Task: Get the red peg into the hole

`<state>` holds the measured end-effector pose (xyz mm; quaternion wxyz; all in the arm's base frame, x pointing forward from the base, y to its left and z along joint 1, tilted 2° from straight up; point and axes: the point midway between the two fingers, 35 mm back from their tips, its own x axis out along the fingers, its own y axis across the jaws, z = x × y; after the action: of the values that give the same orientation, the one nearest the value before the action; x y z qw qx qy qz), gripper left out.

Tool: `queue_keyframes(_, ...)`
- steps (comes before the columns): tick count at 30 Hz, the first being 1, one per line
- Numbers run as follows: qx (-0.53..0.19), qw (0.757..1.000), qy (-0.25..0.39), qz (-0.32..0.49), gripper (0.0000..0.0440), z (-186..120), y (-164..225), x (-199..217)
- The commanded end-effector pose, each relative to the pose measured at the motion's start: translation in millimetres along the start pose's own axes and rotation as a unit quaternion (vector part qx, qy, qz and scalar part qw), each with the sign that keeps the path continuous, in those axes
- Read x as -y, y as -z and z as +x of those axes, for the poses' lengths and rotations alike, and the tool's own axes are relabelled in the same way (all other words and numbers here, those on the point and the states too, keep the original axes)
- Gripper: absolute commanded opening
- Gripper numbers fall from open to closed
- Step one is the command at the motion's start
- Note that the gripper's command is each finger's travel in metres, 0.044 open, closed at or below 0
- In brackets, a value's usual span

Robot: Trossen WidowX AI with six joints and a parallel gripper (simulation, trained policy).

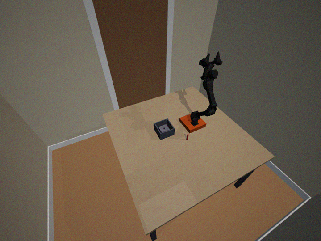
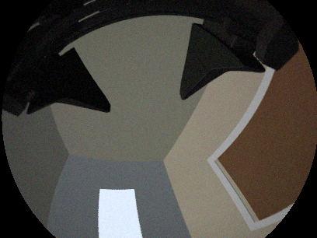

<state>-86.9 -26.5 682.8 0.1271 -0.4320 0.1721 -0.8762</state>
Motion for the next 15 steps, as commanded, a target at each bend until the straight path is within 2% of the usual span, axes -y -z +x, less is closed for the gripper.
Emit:
queue_keyframes(1, 0.001, 0.998, -0.063, 0.021, 0.0440, 3, 1, -41)
queue_keyframes(8, 0.007, 0.983, -0.176, 0.058, 0.0440, -3, -4, -112)
queue_keyframes(15, 0.012, 0.953, -0.288, 0.089, 0.0440, -26, -14, -178)
